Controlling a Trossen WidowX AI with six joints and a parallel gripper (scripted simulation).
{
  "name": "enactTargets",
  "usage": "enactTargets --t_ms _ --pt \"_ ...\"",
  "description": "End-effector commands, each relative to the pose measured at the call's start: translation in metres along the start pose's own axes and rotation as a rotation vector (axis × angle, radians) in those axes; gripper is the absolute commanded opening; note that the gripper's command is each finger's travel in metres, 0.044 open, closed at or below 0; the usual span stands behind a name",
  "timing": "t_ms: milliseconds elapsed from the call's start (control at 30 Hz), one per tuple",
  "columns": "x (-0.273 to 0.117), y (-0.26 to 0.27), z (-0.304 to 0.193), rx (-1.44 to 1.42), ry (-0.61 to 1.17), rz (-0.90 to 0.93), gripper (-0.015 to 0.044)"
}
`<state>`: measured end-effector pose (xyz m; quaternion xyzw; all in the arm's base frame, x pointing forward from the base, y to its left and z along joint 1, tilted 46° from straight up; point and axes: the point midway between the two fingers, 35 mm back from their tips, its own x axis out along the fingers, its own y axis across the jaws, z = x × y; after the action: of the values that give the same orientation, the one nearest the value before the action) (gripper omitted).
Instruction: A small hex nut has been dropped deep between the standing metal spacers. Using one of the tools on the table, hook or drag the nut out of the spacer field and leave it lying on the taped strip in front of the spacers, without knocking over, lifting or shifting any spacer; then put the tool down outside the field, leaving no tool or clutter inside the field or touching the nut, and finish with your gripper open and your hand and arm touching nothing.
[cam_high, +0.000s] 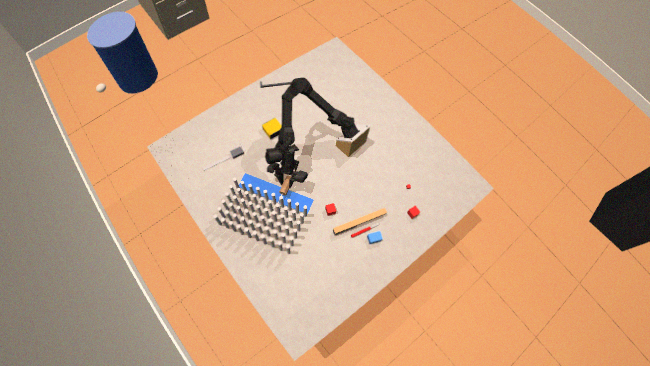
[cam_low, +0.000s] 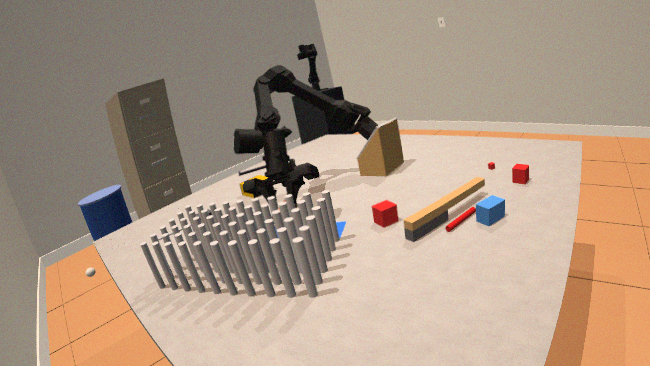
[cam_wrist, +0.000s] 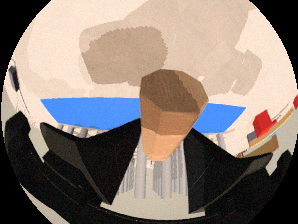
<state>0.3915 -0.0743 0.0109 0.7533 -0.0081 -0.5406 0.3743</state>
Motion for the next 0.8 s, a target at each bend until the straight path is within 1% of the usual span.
enactTargets --t_ms 0,767 --pt "0.0007 0.0009 -0.004 0.003 0.003 0.003 0.0" --pt "0.0081 0.0001 -0.0021 0.0 0.003 0.002 0.0"
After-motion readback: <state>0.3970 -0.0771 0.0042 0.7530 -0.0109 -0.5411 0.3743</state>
